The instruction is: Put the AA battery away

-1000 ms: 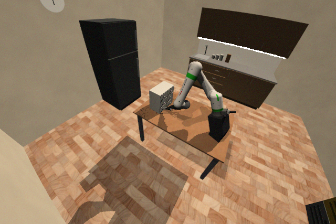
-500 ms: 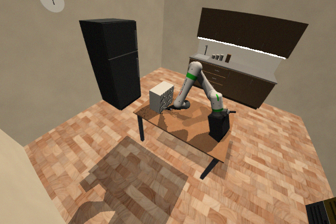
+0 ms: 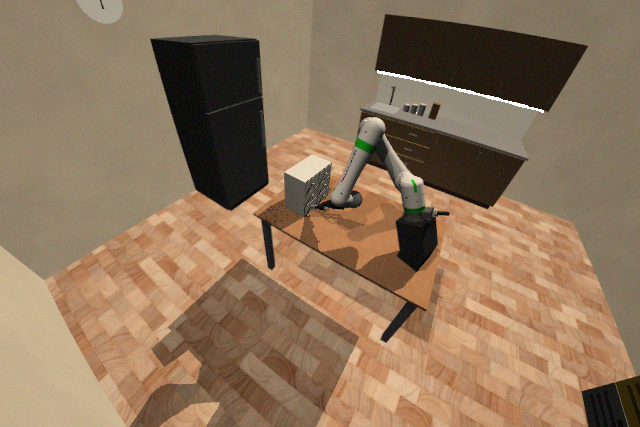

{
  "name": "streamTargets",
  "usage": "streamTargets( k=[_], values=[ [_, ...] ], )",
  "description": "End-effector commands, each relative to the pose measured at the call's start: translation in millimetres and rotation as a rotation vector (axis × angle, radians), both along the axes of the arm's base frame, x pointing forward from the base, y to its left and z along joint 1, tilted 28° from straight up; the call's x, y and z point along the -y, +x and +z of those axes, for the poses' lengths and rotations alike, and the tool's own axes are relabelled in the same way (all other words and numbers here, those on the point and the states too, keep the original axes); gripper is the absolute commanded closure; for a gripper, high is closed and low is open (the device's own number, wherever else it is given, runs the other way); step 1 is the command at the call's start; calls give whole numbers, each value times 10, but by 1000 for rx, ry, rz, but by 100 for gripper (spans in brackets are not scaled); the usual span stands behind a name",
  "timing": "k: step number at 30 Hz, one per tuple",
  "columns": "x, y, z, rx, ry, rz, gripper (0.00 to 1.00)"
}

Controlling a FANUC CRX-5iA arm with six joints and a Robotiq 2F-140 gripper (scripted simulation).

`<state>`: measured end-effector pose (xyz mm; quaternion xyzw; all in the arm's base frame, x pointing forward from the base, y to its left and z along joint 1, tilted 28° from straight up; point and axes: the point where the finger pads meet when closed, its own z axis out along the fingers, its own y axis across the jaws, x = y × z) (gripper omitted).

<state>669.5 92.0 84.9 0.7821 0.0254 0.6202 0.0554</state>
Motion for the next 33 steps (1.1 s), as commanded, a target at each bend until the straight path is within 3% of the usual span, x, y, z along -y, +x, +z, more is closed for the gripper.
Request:
streamTargets(
  k=[1,21,33],
  values=[
    [-1,2,3,1,0,0,100],
    [1,-55,-26,1,0,0,100],
    [13,-444,-222,1,0,0,100]
  ],
)
